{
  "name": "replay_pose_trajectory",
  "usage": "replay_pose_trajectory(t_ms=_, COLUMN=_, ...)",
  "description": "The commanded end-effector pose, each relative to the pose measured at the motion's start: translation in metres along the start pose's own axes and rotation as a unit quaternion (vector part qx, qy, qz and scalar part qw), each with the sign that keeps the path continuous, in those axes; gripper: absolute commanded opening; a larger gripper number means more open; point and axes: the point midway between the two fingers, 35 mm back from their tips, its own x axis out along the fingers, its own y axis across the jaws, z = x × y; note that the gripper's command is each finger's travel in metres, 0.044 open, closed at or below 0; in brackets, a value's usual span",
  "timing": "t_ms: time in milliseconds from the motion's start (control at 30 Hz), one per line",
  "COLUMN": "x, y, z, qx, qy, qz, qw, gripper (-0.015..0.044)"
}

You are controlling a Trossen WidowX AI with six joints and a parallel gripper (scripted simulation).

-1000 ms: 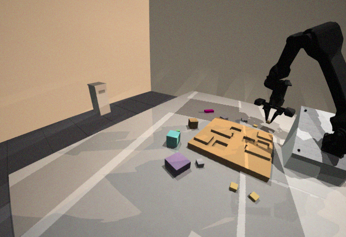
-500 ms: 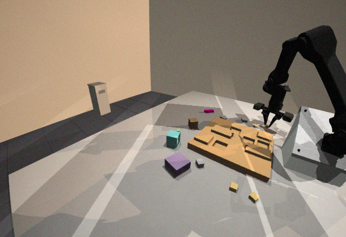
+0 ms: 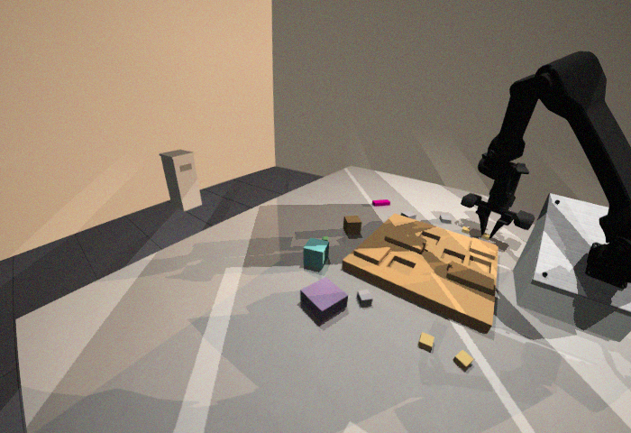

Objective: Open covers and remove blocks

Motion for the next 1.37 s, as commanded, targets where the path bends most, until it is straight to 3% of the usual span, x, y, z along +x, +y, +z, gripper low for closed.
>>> replay_pose_trajectory(t_ms=0, x=0.0, y=0.0, z=0.0, qx=0.0, qy=0.0, qz=0.0, qw=1.0, gripper=0.0159)
replay_pose_trajectory(t_ms=367, x=-0.001, y=0.0, z=0.0, qx=-0.001, qy=-0.001, qz=0.001, qw=1.0, gripper=0.044)
replay_pose_trajectory(t_ms=1333, x=-0.077, y=-0.001, z=0.0, qx=0.004, qy=0.002, qz=-0.001, qw=1.0, gripper=0.044)
